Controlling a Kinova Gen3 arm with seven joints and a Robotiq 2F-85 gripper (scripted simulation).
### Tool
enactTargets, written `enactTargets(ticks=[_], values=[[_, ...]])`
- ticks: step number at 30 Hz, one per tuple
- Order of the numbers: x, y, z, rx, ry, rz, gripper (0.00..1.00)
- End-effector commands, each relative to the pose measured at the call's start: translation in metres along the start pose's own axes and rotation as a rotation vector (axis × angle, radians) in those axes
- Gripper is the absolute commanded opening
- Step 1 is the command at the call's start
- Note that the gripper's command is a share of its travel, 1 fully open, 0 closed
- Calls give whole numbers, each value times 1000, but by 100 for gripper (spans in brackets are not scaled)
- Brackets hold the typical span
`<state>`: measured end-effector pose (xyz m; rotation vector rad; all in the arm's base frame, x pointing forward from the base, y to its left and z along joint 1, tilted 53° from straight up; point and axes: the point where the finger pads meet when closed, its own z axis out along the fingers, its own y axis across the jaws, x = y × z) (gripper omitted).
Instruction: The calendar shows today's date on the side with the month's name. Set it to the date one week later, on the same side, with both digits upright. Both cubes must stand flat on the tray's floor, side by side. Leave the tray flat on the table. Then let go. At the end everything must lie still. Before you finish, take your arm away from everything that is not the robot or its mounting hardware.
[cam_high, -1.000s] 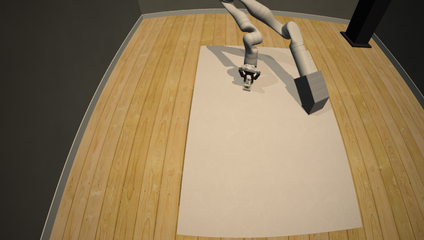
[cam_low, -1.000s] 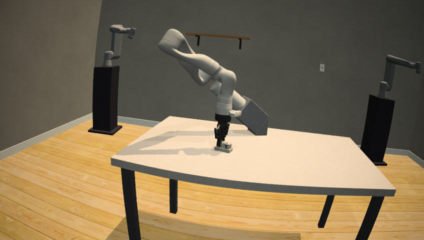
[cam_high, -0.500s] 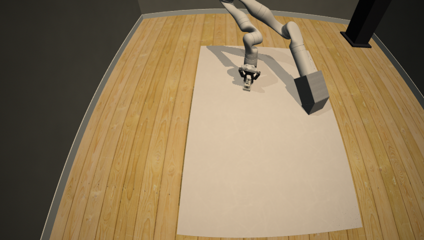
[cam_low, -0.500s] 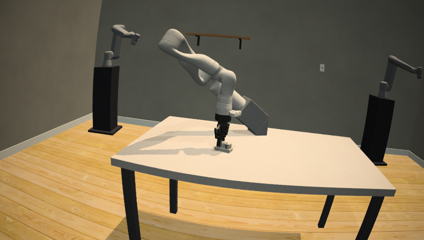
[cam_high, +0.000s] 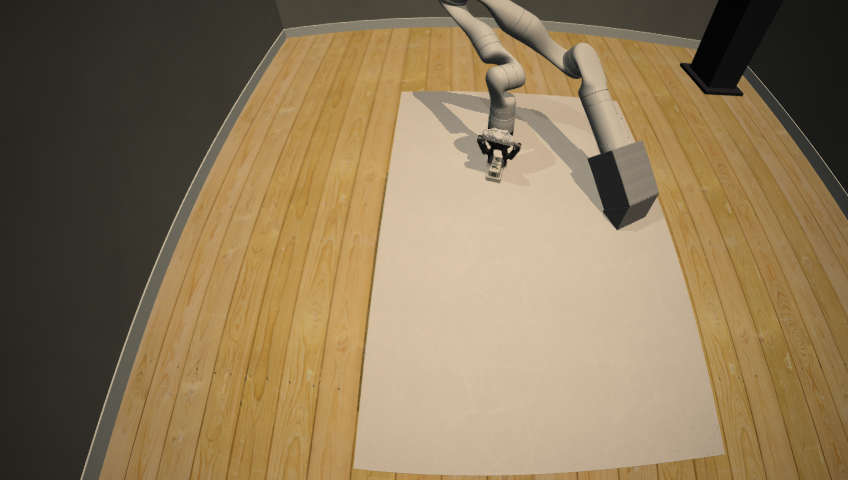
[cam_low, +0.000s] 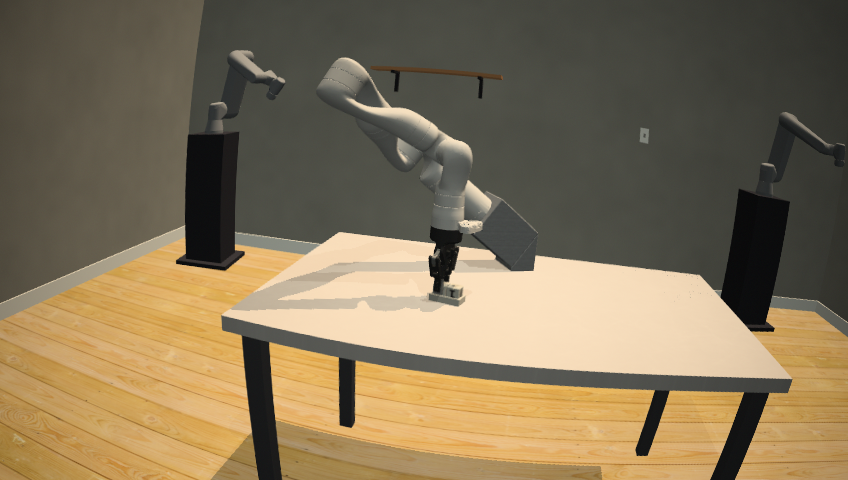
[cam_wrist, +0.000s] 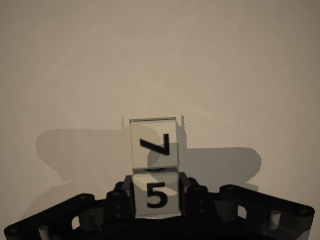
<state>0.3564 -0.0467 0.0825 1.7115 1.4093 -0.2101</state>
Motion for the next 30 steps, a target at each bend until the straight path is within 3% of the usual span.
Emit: enactTargets(ticks=[1,7,17,19,25,30], values=[[1,1,-2,-2,2,0,28],[1,1,-13,-2,2,0,28],[1,0,-60,-2,2,0,28],[1,0,-60,-2,2,0,28],[1,0,-87,-2,2,0,28],[1,0,-98,-2,2,0,28]])
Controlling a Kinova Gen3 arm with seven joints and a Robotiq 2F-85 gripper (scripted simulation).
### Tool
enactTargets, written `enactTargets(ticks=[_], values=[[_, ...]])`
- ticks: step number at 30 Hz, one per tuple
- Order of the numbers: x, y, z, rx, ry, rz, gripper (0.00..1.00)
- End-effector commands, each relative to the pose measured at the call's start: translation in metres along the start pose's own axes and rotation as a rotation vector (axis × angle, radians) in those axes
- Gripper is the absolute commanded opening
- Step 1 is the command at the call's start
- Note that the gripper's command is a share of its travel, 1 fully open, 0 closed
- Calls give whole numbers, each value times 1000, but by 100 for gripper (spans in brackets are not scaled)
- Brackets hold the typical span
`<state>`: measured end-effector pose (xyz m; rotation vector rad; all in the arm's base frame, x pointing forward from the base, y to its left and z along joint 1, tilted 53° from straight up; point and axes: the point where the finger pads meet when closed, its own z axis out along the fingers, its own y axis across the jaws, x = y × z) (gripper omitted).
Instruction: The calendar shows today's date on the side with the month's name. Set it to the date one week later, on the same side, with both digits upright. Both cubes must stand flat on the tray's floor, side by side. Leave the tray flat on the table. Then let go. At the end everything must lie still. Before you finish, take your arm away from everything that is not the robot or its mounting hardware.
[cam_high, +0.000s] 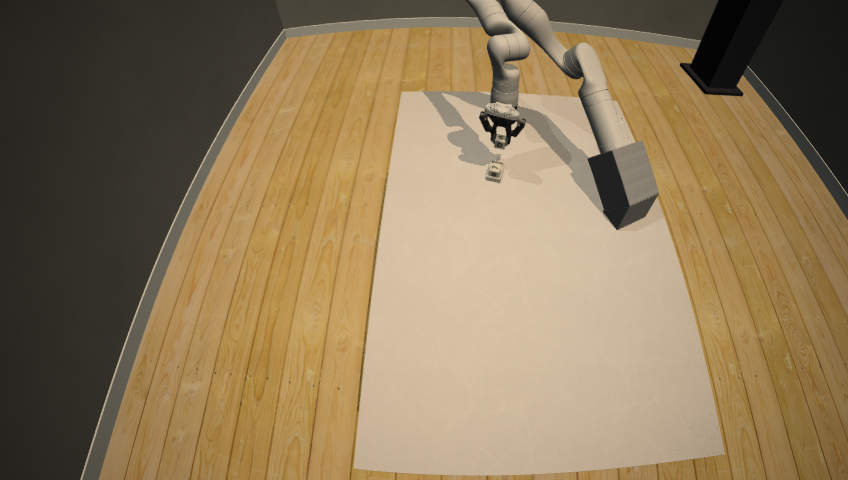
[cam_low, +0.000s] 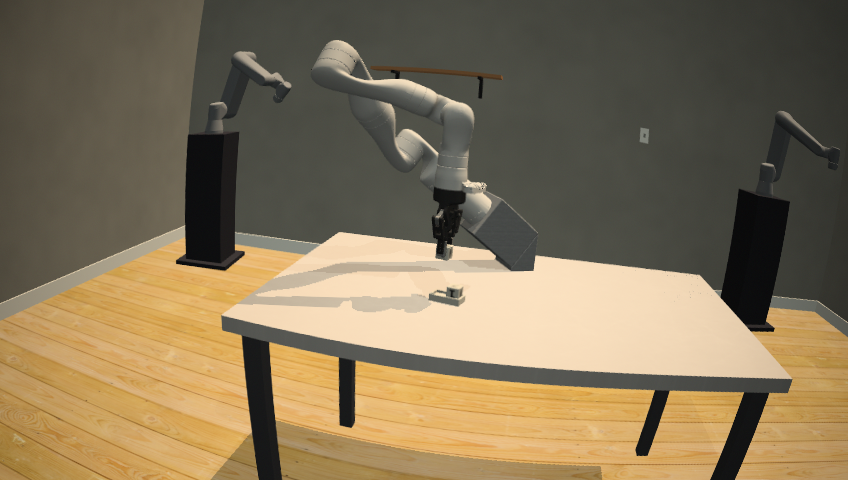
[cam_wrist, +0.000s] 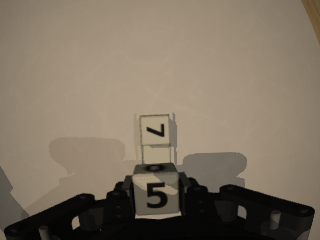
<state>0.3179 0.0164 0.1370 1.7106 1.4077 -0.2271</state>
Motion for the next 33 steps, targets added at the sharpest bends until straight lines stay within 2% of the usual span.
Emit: enactTargets(ticks=[1,23,33], values=[[3,3,-7,-9,12,6,28],[4,3,-8,-8,13,26,28],[15,3,-8,-2,13,157,28]])
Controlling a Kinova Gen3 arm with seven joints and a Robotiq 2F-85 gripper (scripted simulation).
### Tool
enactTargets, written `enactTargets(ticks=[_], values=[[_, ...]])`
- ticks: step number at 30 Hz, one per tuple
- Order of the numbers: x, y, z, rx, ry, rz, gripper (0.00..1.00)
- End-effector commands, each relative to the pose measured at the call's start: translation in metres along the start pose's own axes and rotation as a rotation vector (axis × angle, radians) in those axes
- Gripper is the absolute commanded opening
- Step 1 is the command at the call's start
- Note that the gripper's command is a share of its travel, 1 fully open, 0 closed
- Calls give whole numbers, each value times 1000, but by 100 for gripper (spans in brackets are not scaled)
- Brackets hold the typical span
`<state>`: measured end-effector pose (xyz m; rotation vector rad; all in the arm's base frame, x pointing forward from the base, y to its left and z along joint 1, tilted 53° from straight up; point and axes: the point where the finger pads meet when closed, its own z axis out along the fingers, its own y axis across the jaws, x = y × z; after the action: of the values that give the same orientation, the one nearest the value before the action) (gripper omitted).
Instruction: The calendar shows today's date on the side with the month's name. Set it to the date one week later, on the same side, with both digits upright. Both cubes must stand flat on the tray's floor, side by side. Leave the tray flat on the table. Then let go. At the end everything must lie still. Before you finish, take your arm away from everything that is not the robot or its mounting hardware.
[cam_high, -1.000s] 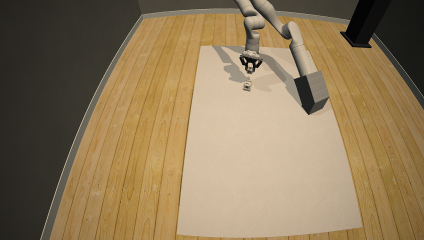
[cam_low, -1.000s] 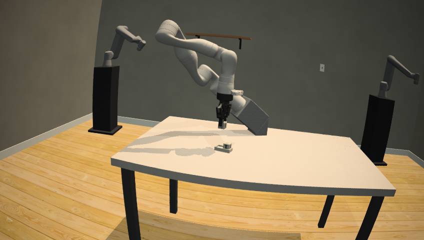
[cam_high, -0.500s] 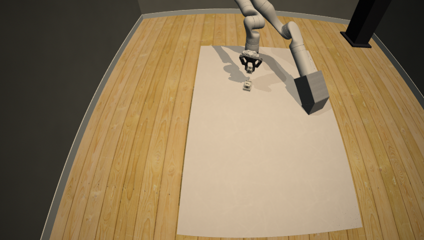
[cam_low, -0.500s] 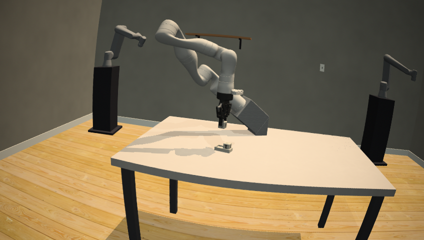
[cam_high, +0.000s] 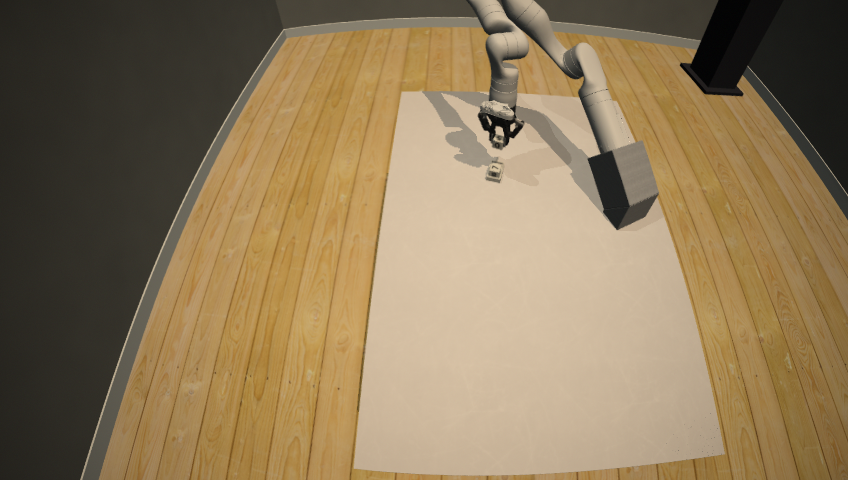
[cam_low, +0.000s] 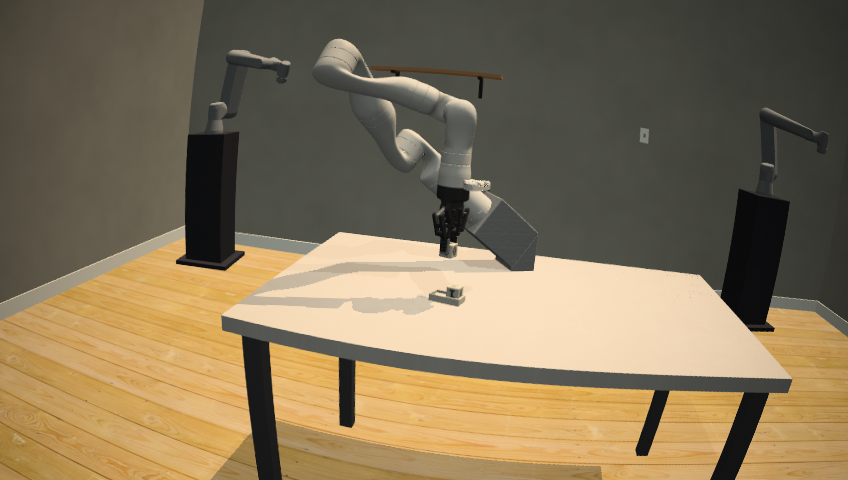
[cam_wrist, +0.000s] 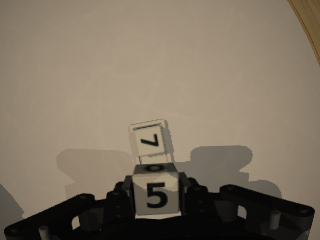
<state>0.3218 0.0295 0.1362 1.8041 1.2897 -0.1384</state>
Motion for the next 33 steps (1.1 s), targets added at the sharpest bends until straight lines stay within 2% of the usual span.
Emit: enactTargets(ticks=[1,9,22,24,33], values=[[6,-2,0,0,1,38,28],[19,-4,0,6,0,193,28],[56,-9,2,12,-4,649,28],[56,-9,2,12,-4,649,28],[82,-12,4,8,-5,977,28]])
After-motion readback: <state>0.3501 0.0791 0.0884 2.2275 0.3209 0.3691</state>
